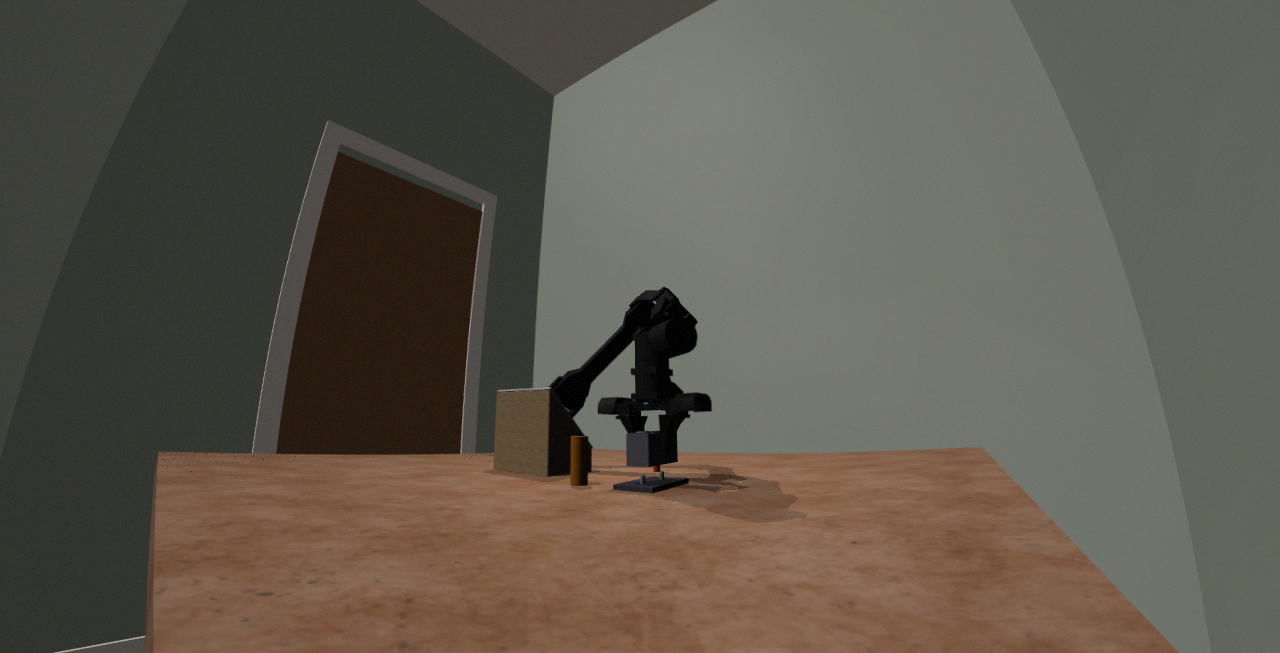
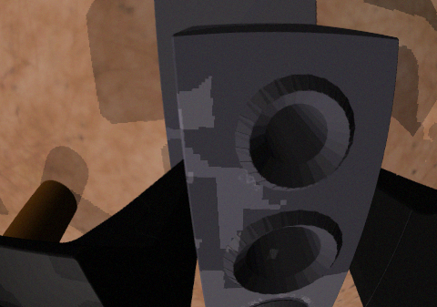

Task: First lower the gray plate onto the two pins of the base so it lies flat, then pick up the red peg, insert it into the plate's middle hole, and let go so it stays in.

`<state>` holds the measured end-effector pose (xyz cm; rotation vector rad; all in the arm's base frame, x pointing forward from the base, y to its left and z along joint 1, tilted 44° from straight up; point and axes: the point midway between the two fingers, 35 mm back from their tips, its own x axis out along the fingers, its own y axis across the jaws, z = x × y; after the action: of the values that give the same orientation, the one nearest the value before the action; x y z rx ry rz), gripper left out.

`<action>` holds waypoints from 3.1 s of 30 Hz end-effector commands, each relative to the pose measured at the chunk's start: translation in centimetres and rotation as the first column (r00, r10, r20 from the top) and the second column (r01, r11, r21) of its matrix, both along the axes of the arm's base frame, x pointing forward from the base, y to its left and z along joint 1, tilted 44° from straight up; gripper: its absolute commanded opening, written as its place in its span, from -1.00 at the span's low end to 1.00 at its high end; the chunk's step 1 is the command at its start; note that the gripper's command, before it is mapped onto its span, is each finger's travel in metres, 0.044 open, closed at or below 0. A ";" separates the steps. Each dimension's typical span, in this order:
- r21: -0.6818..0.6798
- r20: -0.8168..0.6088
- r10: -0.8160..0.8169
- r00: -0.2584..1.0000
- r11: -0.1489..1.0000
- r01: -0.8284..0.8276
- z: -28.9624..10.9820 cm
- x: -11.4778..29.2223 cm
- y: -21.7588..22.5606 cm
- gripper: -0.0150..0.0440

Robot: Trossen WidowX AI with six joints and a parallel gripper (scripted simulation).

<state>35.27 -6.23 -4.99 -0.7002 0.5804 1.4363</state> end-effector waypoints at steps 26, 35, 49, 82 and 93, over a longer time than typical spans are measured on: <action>0.004 0.000 -0.003 1.000 1.000 0.003 -1.6 0.0 1.5 -0.49; 0.004 0.000 -0.003 1.000 1.000 0.003 -1.6 0.0 1.5 -0.22; 0.004 0.000 -0.003 1.000 1.000 0.003 -1.6 0.0 1.5 1.00; -0.191 -0.612 -0.601 0.514 0.743 0.641 13.0 -3.3 -1.4 1.00; -0.581 -0.712 -0.646 -0.276 0.321 0.748 16.7 -7.0 3.1 1.00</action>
<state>31.92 -7.57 8.36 0.2229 1.2510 0.8593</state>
